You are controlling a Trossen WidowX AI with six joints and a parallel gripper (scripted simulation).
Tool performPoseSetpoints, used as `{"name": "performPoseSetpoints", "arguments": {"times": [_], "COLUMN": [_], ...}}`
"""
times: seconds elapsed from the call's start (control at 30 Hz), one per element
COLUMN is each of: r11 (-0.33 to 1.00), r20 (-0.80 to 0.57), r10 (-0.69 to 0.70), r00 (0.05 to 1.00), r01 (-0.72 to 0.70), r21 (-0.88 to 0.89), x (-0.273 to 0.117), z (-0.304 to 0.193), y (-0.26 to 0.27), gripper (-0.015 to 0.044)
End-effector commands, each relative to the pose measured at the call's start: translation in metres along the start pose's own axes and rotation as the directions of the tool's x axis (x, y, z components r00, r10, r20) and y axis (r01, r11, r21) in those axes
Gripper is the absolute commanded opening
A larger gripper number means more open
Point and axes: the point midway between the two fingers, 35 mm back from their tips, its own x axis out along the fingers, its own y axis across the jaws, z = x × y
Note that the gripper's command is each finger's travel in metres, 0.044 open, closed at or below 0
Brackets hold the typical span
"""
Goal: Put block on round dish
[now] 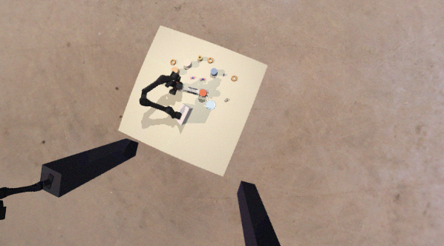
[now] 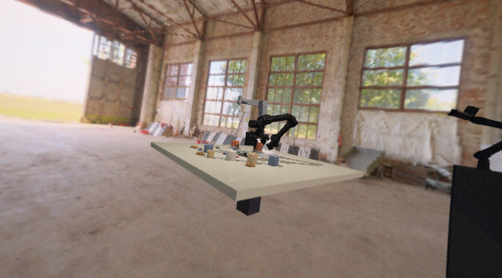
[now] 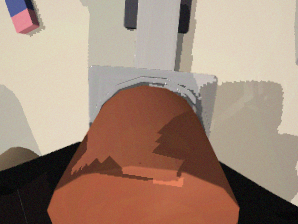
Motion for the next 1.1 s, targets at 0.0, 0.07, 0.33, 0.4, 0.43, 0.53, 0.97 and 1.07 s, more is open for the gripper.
{"name": "performPoseSetpoints", "arguments": {"times": [0.0,0.07,0.33,0.4,0.43,0.53,0.97,1.07], "r11": [1.0,1.0,1.0,0.999,0.999,0.999,0.998,0.998], "r20": [0.01,0.011,0.014,0.015,0.016,0.017,0.022,0.023], "r10": [0.021,0.023,0.03,0.032,0.033,0.035,0.046,0.049], "r00": [1.0,1.0,0.999,0.999,0.999,0.999,0.999,0.999], "r01": [-0.021,-0.023,-0.03,-0.032,-0.033,-0.035,-0.047,-0.05], "r21": [-0.008,-0.006,0.005,0.008,0.01,0.014,0.032,0.036], "x": [-0.01,-0.012,-0.023,-0.025,-0.027,-0.03,-0.047,-0.051], "z": [0.0,0.0,0.0,0.0,0.0,0.001,0.0,0.0], "y": [0.005,0.005,0.005,0.005,0.005,0.005,0.004,0.004], "gripper": [0.0,0.0,0.0,0.0,0.0,0.0,0.0,0.0]}}
